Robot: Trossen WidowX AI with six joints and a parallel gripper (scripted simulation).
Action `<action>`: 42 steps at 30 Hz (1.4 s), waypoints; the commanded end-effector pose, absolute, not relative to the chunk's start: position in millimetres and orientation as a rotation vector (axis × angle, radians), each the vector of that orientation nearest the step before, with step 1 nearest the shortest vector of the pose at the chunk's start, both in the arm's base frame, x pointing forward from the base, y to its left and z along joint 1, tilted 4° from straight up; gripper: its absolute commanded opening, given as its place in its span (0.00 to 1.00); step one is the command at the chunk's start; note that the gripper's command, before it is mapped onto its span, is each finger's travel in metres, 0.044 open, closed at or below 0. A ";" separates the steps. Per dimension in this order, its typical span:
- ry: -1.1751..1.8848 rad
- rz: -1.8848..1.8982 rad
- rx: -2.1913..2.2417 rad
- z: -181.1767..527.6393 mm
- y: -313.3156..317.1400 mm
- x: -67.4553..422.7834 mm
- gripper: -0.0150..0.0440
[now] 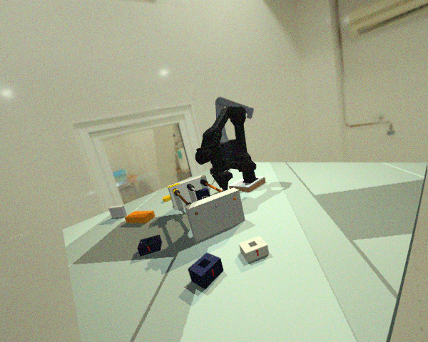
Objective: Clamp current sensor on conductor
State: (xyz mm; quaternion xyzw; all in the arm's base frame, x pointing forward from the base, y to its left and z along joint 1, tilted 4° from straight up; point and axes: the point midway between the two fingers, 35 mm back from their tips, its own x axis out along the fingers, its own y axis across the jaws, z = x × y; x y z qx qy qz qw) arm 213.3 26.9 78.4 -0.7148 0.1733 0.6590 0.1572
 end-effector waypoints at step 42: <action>0.497 1.895 -2.047 199.5 31.6 203.8 0.25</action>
